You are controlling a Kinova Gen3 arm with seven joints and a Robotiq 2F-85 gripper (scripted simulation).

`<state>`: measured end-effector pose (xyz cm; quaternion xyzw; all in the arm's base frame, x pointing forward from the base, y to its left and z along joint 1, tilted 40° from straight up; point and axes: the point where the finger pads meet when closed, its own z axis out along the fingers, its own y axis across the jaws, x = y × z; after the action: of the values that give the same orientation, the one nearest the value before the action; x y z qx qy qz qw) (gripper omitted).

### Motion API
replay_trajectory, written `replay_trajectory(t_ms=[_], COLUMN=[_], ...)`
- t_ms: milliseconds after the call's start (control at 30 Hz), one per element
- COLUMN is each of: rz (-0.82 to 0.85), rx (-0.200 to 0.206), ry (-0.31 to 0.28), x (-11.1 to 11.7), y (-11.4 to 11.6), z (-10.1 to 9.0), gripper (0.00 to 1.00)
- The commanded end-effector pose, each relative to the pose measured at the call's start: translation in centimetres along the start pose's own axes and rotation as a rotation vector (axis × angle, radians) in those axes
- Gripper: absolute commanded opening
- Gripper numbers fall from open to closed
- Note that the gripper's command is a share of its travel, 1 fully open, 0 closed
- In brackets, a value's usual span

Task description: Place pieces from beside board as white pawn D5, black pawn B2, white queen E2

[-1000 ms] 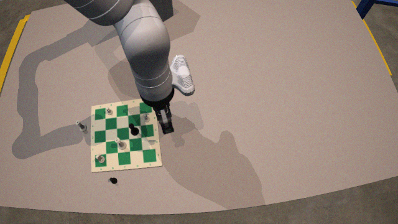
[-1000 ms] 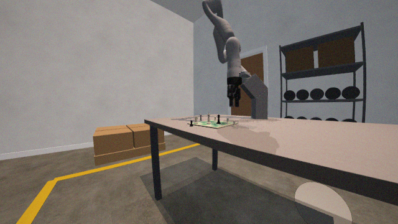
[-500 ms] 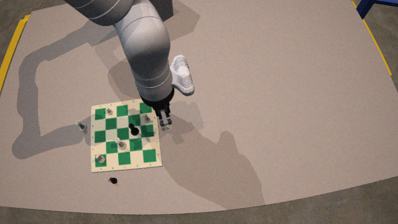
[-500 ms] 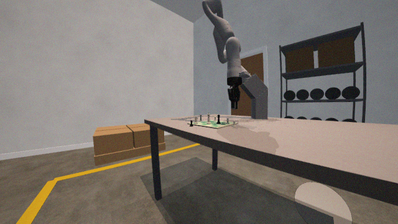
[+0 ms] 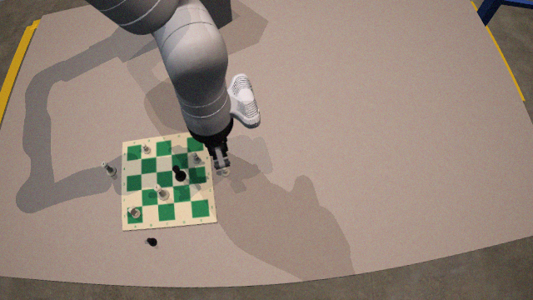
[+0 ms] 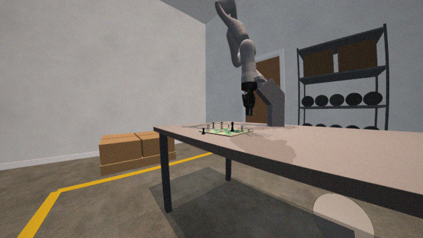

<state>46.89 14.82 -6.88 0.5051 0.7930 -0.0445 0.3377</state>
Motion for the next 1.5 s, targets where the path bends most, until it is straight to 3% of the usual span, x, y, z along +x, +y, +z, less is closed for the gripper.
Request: replay_trajectory(t_ms=[0,600,1467], rz=[0.0,0.0,0.0], rx=[-0.001,0.0,0.0], ry=[0.001,0.0,0.0], x=[0.0,0.1,0.1], y=[0.1,0.1,0.3], z=[-0.1,0.5,3.8], gripper=[0.34,0.34,0.34])
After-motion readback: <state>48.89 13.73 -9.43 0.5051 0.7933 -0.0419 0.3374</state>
